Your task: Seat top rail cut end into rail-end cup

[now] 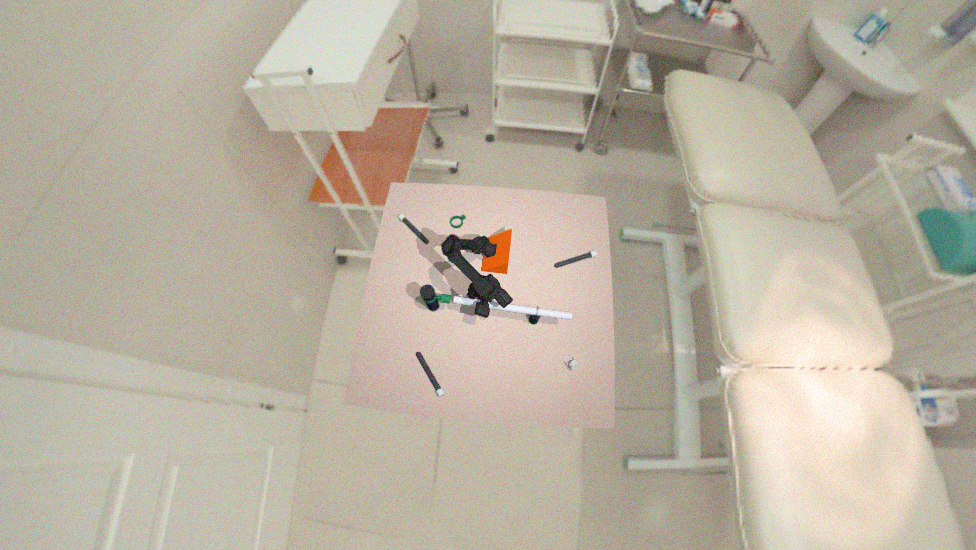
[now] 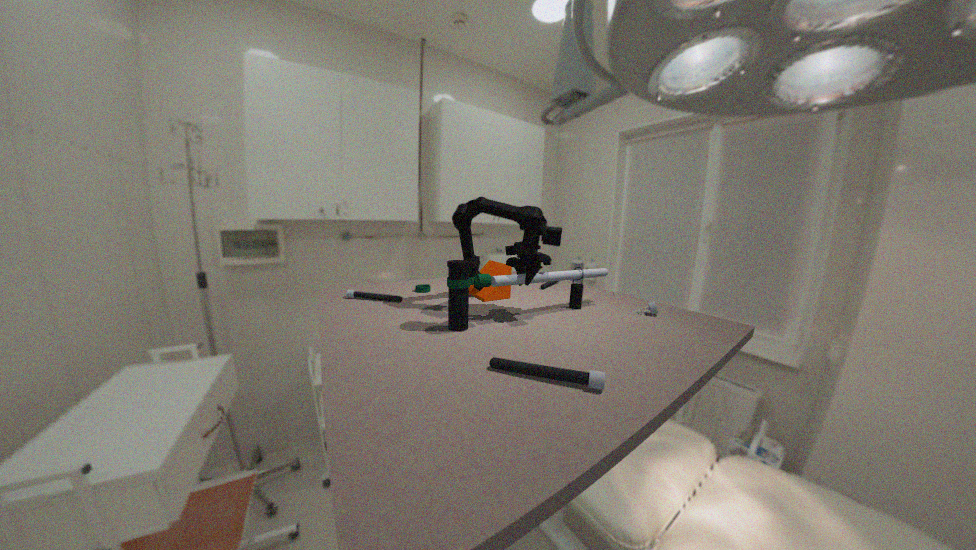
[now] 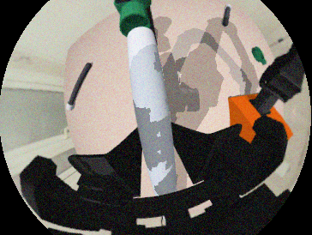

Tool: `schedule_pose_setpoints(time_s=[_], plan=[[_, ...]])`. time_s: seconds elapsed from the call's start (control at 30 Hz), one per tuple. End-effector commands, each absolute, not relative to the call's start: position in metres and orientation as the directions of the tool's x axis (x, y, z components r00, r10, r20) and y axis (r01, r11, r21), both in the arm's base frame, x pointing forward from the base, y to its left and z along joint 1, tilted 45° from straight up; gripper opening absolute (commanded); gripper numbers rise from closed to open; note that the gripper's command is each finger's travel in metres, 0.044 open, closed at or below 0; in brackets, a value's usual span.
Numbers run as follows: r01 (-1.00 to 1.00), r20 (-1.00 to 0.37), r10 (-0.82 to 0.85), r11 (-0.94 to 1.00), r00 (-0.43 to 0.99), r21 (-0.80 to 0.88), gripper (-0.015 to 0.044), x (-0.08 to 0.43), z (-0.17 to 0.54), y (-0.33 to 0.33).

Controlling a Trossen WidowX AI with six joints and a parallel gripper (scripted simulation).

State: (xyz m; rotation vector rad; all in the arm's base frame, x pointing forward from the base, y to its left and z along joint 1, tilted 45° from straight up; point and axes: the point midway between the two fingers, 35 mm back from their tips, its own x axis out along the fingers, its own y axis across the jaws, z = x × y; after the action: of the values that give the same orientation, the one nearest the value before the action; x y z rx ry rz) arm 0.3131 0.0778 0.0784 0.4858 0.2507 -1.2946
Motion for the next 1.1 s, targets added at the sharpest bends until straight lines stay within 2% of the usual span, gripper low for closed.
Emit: schedule_pose_setpoints(time_s=[0.0, 1.07], plan=[[0.959, -0.44, -0.856, 0.197, 0.27, 0.204, 0.0, 0.3136, 0.0789, 0.0787], [0.959, -0.44, -0.856, 0.197, 0.27, 0.204, 0.0, 0.3182, 0.086, 0.0813]])
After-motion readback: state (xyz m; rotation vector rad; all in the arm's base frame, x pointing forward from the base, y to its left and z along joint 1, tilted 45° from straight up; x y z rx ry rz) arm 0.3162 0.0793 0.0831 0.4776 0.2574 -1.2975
